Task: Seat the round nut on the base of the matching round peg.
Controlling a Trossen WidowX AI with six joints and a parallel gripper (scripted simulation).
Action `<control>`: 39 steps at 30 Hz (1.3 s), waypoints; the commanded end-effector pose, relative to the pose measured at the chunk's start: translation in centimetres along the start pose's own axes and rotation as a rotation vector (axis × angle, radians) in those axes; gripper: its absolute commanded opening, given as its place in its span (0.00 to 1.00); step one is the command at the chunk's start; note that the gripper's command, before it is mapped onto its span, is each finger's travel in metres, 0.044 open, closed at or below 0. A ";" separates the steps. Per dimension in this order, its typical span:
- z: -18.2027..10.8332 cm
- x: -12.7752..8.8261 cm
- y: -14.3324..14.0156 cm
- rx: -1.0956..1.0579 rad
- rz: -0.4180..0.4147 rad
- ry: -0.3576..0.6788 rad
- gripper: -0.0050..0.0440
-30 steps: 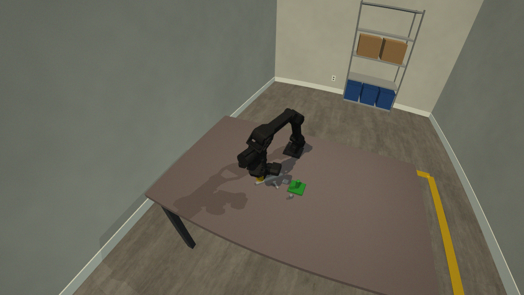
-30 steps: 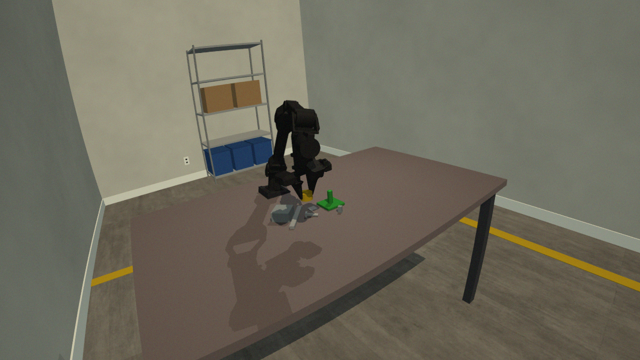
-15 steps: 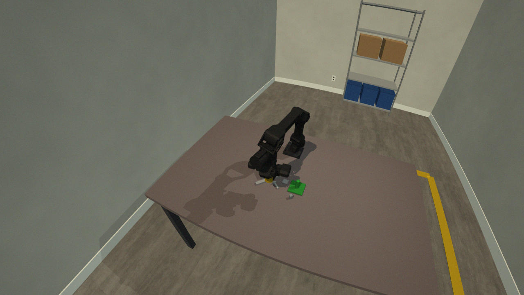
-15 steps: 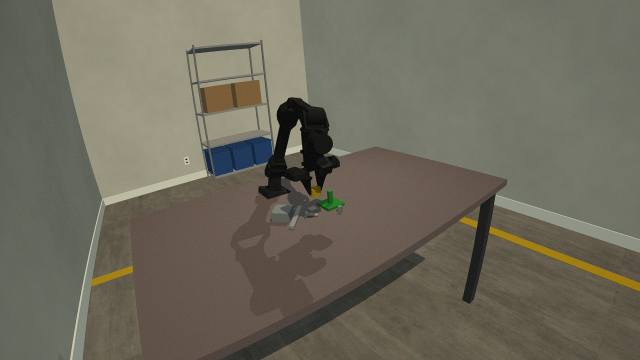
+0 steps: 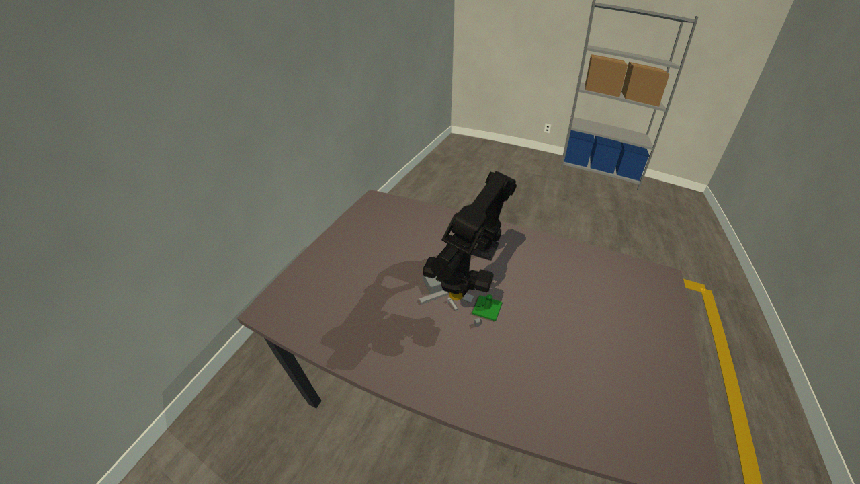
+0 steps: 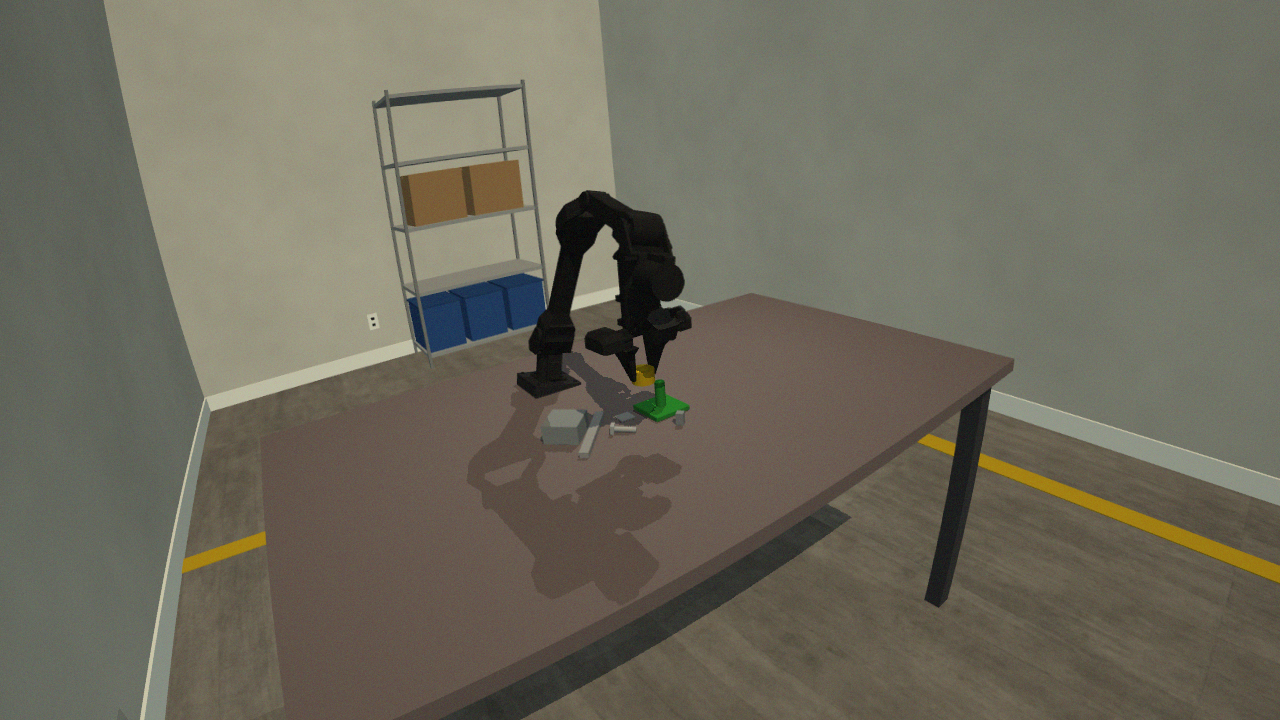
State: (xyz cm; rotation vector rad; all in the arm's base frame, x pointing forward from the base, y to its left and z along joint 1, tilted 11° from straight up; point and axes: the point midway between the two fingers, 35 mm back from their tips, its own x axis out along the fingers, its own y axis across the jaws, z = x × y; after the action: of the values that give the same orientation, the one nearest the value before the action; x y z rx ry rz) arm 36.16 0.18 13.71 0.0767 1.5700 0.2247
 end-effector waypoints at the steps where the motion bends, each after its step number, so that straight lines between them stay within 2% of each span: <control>1: -0.6 -1.0 1.5 0.001 -0.004 -0.038 0.00; 22: -4.1 0.2 6.5 0.033 0.003 -0.037 0.00; 39: -7.0 1.2 9.2 0.054 0.010 -0.035 0.00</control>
State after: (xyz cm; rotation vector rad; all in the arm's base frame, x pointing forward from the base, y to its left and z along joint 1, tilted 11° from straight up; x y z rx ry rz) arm 28.69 8.48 13.51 0.1216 1.5723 0.1862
